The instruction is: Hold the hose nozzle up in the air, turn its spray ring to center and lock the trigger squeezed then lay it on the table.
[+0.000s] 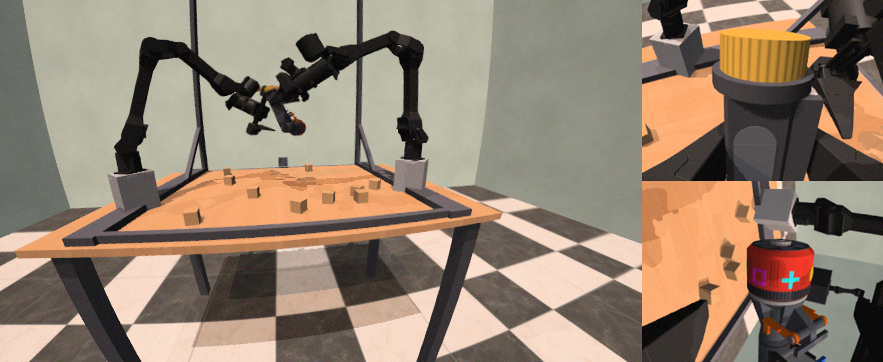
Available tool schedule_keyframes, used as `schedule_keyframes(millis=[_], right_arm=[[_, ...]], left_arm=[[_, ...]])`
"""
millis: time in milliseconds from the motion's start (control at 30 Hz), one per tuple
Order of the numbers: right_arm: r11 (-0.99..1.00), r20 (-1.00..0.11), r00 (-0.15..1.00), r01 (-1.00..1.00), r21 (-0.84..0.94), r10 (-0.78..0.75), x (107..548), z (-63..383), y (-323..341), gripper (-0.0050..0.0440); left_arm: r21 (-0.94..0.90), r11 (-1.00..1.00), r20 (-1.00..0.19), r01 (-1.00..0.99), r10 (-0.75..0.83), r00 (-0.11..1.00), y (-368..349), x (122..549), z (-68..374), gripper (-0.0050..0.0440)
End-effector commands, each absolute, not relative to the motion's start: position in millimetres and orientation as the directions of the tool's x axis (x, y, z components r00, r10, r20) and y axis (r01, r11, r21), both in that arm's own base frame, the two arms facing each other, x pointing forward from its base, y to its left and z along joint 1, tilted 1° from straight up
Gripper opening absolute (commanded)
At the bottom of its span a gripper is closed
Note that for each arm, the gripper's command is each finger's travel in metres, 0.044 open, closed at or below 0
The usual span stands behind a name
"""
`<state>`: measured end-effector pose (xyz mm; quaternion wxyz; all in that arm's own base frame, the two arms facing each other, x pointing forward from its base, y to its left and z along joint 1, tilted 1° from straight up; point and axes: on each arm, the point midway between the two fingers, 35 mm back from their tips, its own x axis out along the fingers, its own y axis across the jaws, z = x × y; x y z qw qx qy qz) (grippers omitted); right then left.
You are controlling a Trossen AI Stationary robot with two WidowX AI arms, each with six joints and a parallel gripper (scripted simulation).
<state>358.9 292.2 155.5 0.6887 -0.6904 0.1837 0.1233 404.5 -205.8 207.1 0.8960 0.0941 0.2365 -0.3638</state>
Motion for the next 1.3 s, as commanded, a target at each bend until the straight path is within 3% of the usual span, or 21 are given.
schedule_keyframes(millis=[0,1267], right_arm=[[0.046,-0.404,0.912,-0.402,-0.915,-0.07,352,175,293,0.0406],[0.044,-0.407,0.911,-0.404,-0.914,-0.075,342,178,294,0.0406]], left_arm=[[0.01,0.716,-0.45,0.698,-0.62,0.643,-207,405,227,0.017],[0.01,0.716,-0.45,0.698,-0.62,0.643,-207,405,227,0.017]])
